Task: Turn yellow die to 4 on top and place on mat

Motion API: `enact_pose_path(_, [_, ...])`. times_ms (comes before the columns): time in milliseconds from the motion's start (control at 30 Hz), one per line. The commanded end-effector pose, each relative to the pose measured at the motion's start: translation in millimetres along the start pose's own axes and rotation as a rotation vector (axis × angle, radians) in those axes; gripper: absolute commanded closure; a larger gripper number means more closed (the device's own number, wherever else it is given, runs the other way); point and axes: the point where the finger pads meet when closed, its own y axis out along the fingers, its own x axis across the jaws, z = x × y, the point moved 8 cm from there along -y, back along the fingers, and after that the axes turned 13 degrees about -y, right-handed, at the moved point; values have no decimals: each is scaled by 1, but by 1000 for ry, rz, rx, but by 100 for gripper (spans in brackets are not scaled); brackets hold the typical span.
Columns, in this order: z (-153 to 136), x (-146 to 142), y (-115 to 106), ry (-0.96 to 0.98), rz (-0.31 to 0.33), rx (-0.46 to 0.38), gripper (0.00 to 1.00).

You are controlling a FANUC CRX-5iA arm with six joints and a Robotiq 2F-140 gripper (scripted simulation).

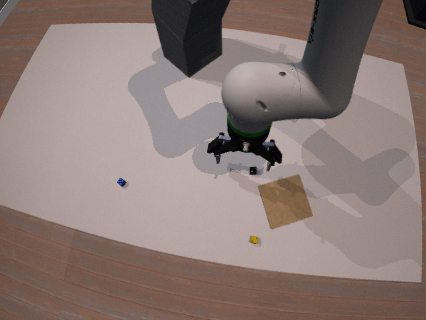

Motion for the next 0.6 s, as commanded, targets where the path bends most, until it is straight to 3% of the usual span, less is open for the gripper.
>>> enact_pose_path(0, [0,21,0,3,25,5,0])
enact_pose_path(567, [1,44,1,3,25,5,0])
